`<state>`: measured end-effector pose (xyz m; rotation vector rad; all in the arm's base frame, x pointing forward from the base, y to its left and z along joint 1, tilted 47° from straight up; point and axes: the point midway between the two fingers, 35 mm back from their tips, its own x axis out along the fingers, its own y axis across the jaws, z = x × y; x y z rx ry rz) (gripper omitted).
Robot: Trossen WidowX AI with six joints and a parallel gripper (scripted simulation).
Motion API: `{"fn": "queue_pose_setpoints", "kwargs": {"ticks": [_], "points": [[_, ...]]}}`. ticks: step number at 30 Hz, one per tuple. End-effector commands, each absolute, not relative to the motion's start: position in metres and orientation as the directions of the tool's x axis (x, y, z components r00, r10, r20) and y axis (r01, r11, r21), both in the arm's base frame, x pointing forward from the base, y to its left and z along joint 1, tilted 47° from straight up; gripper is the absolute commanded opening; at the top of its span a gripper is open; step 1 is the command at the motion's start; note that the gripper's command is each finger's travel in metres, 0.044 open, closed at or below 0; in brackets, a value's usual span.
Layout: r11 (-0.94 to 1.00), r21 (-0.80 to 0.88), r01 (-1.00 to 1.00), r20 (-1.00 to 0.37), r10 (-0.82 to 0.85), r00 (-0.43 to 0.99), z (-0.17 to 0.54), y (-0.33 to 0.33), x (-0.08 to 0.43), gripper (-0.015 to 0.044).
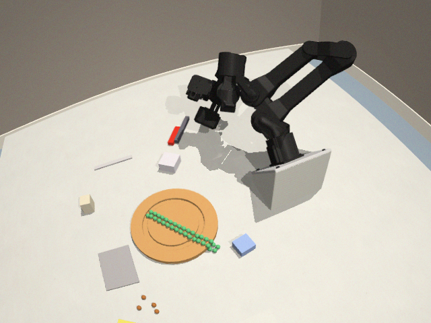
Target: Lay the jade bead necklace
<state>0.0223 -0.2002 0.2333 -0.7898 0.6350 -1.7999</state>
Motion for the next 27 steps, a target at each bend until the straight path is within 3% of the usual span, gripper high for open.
{"fn": "queue_pose_setpoints", "kwargs": {"ticks": [1,6,27], "points": [[-0.331,-0.731,0.596,0.219,-0.942,-0.255,0.233,-0.201,0.023,0.0374],[-0.218,-0.717,0.662,0.158,-0.976,-0.15,0.229,-0.21,0.053,0.025],[0.354,-0.585,0.729,-0.217,-0.935,0.28,0.173,-0.202,0.194,0.025]]}}
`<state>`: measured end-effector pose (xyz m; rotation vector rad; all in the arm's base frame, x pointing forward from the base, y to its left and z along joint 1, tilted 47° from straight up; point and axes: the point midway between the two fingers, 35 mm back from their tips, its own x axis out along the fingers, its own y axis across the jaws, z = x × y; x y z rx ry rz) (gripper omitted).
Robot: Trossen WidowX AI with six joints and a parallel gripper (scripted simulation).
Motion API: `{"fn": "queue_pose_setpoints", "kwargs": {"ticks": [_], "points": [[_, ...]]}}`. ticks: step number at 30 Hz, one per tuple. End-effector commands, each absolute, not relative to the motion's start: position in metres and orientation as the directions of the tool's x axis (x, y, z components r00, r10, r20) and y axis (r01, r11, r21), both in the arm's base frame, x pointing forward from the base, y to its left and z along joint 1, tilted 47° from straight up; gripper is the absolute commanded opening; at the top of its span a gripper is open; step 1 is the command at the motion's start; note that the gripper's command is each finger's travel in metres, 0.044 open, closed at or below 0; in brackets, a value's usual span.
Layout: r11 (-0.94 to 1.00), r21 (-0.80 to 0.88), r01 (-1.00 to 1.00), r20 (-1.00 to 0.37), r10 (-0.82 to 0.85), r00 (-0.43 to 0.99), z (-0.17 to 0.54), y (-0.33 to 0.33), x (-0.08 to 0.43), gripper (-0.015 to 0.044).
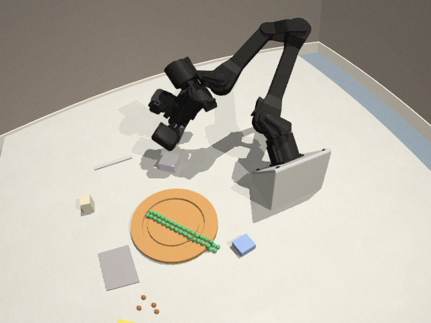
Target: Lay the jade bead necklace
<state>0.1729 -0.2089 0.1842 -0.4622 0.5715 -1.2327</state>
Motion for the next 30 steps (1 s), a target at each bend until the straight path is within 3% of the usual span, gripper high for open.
{"fn": "queue_pose_setpoints", "kwargs": {"ticks": [1,15,30], "points": [[0.378,-0.575,0.726,-0.236,-0.926,0.295,0.17,-0.199,0.2,0.025],[0.592,-0.385,0.709,-0.515,-0.775,0.367,0.108,-0.148,0.266,0.025],[0.59,-0.28,0.758,-0.736,-0.638,0.225,0.033,-0.068,0.291,0.025]]}}
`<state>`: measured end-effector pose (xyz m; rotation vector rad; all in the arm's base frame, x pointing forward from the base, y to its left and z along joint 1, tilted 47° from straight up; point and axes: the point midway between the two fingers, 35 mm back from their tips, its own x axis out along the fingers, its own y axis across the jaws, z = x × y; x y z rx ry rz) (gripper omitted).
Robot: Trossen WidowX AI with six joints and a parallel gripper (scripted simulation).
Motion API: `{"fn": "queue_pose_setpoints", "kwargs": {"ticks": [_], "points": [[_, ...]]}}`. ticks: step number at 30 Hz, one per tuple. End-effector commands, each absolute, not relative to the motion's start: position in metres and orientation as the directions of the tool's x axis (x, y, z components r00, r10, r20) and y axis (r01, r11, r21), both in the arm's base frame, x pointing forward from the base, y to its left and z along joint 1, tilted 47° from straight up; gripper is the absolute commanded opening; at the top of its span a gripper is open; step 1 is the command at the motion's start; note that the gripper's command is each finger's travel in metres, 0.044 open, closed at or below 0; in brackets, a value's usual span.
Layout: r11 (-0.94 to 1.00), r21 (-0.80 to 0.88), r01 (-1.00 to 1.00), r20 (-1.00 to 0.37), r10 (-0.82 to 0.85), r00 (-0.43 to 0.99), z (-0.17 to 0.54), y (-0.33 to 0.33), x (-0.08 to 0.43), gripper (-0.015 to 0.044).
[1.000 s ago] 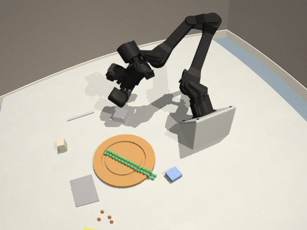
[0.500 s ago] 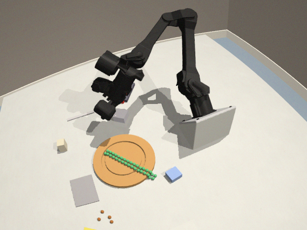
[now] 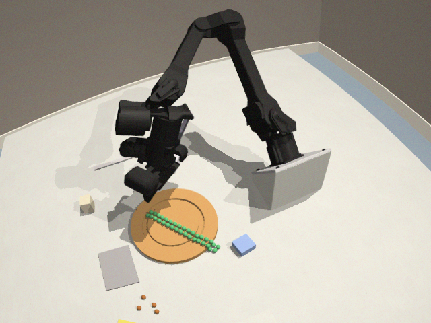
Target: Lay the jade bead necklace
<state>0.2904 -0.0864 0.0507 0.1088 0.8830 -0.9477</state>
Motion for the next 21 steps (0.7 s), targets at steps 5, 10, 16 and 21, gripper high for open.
{"fn": "queue_pose_setpoints", "kwargs": {"ticks": [5,10,16,21], "points": [[0.538,-0.296,0.789,-0.77,-0.623,0.136,0.009,-0.04,0.288,0.025],[0.458,-0.34,0.821,-0.773,-0.634,0.034,-0.014,-0.011,0.278,0.025],[0.33,-0.408,0.851,-0.727,-0.681,-0.084,-0.037,0.019,0.259,0.025],[0.273,-0.432,0.86,-0.695,-0.708,-0.124,-0.045,0.029,0.25,0.025]]}}
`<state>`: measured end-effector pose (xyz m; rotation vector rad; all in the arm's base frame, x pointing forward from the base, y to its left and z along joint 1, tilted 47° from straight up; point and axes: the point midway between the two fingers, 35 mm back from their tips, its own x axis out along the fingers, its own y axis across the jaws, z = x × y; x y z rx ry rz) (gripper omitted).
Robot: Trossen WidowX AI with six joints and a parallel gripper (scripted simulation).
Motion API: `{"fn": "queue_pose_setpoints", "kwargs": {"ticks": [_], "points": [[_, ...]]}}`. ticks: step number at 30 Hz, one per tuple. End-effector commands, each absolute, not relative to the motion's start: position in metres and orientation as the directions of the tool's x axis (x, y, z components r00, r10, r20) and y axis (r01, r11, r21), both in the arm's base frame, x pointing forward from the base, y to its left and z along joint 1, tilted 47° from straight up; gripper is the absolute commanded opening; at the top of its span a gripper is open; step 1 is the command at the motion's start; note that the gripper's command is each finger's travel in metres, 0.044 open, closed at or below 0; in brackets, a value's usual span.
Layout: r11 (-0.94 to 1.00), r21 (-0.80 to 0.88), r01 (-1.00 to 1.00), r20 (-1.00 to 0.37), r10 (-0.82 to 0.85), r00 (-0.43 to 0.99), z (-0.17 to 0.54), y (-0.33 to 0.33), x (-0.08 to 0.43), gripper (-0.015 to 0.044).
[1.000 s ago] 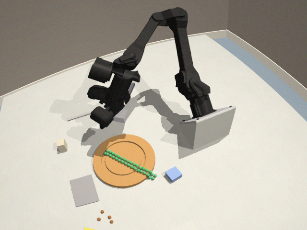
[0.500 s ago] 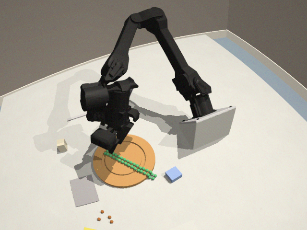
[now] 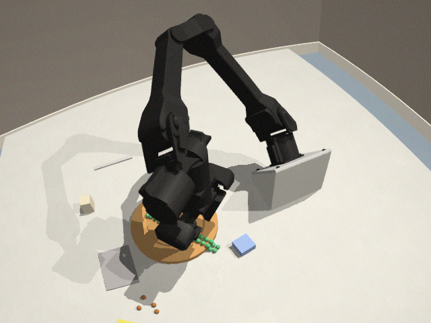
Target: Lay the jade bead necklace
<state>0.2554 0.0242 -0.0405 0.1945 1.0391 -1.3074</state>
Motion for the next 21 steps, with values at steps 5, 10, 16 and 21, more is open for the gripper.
{"fn": "queue_pose_setpoints", "kwargs": {"ticks": [5,10,16,21], "points": [[0.273,-0.432,0.86,-0.695,-0.708,-0.124,-0.05,0.024,0.249,0.025],[0.277,-0.418,0.865,-0.704,-0.701,-0.116,-0.05,0.024,0.251,0.025],[0.276,-0.42,0.864,-0.702,-0.702,-0.117,-0.054,0.02,0.25,0.025],[0.275,-0.424,0.863,-0.7,-0.704,-0.119,-0.06,0.014,0.249,0.025]]}}
